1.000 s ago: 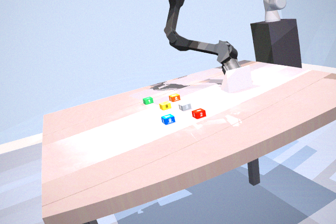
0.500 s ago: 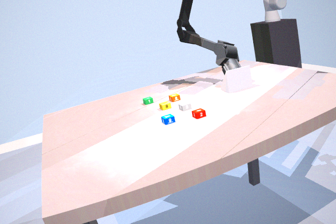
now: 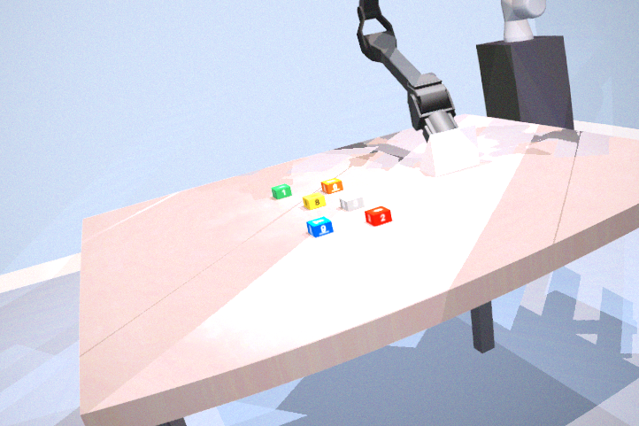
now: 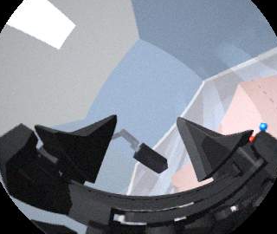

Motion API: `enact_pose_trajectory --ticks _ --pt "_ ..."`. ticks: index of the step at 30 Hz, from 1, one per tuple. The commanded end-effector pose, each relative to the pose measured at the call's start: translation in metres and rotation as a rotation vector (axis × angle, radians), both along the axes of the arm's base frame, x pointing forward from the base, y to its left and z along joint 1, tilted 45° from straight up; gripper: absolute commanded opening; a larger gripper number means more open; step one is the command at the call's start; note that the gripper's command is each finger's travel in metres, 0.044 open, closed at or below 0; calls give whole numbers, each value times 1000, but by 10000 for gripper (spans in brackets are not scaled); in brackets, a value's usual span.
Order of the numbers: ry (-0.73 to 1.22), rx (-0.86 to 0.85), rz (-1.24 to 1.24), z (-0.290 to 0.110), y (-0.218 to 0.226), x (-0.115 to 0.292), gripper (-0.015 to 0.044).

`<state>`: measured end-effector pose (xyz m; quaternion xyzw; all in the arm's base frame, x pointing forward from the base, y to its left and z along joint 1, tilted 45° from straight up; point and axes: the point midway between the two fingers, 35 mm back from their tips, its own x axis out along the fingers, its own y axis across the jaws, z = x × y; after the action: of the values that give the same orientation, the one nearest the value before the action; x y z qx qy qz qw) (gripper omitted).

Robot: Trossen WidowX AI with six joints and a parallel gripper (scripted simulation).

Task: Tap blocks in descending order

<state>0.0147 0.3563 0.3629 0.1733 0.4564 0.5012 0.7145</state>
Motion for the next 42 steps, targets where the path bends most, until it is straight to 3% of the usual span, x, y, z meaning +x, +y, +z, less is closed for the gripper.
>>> enact_pose_trajectory --ticks 1,6,12,16,21,42 --pt "-66 -212 -160 -55 -5 55 400" --pt "-121 -545 -368 -125 -45 131 400" --pt "-113 -1011 -554 -195 -136 198 400" --pt "-35 -1369 -609 -227 -217 220 400" --pt "137 -1765 -559 -244 -309 218 400" --pt "150 -1787 -551 -245 -314 217 400"
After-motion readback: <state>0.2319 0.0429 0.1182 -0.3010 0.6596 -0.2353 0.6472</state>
